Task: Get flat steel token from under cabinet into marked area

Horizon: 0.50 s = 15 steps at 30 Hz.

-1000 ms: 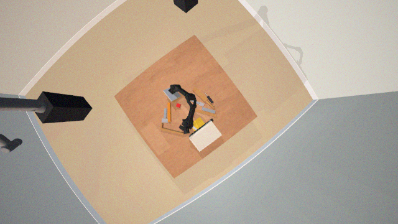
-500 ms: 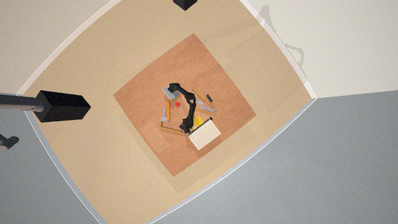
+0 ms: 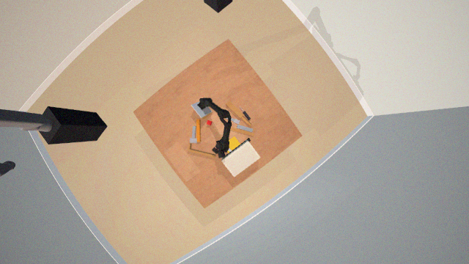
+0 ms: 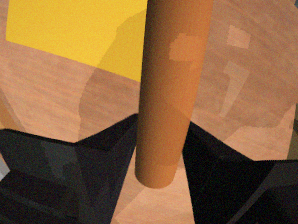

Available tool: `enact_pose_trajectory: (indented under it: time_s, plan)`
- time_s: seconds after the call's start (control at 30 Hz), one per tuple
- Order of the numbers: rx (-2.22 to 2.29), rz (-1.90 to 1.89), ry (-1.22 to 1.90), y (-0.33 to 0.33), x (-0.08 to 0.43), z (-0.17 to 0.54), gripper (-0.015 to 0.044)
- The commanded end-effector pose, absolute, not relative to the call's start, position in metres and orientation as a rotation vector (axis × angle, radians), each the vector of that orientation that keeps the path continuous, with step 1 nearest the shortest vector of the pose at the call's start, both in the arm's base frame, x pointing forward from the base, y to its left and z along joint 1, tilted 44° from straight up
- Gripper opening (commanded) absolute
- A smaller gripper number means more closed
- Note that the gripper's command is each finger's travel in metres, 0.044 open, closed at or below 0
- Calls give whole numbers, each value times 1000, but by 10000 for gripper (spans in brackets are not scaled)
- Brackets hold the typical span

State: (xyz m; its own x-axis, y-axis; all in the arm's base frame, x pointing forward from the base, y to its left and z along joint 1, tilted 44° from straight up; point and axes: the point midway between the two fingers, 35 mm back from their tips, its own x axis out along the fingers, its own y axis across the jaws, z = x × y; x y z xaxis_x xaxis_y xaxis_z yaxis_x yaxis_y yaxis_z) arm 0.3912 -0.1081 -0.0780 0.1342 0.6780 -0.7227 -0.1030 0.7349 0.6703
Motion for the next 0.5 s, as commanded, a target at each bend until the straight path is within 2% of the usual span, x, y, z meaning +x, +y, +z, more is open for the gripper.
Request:
enact_pose_trajectory:
  time_s: [0.0, 0.47]
  plan:
    - [531, 609, 1320, -103, 394, -74, 0]
    - [532, 610, 1320, -92, 392, -65, 0]
